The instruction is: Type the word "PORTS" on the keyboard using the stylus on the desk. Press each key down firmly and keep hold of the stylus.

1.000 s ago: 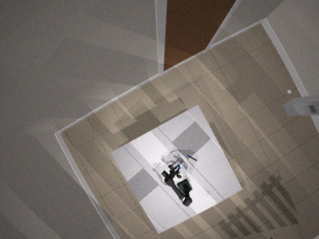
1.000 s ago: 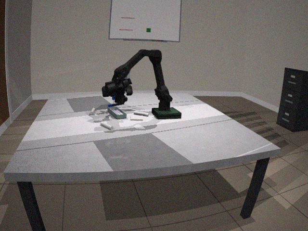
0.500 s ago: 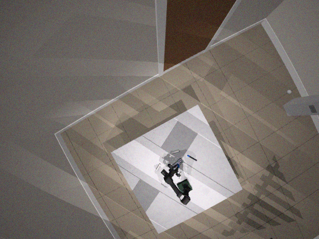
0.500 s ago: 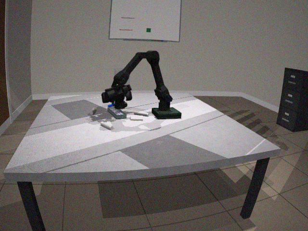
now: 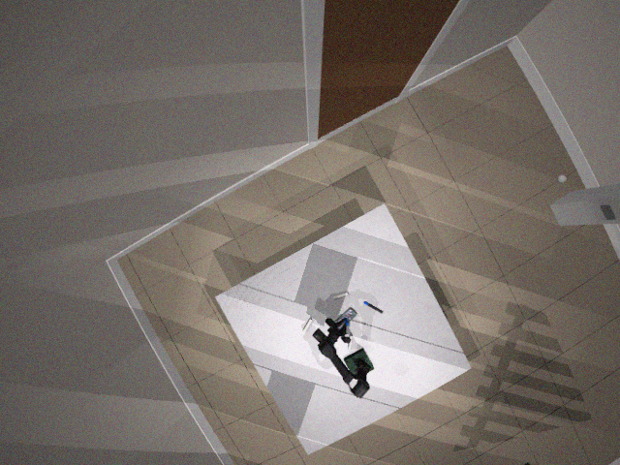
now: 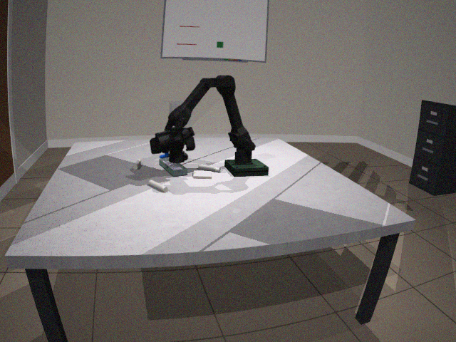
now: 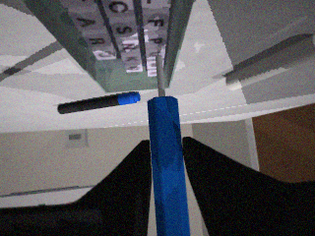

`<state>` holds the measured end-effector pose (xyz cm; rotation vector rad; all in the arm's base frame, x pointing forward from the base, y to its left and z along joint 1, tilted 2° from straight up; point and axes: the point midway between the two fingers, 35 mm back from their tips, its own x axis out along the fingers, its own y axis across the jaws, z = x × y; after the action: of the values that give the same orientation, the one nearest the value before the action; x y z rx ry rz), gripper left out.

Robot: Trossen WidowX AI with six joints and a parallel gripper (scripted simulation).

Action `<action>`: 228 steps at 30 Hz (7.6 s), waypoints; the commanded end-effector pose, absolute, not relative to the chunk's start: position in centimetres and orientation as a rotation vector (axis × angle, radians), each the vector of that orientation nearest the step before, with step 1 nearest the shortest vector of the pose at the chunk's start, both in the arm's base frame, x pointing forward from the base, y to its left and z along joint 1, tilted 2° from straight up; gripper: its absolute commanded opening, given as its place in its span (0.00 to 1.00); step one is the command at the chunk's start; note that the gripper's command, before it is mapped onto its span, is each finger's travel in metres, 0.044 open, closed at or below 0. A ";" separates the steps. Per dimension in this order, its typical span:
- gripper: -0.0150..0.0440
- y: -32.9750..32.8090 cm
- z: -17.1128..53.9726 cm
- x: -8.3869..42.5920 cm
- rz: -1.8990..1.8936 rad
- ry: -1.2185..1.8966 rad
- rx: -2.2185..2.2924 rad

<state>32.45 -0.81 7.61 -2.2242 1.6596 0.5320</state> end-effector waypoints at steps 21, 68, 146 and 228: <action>0.39 -0.9 6.3 32.5 0.529 1.661 -2.231; 0.25 -5.1 9.7 31.9 0.528 1.666 -2.233; 0.25 -4.7 9.9 31.6 0.532 1.661 -2.229; 0.39 -1.3 6.2 29.0 0.534 1.665 -2.230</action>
<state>29.04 -1.32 6.45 -2.2337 1.6658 0.5304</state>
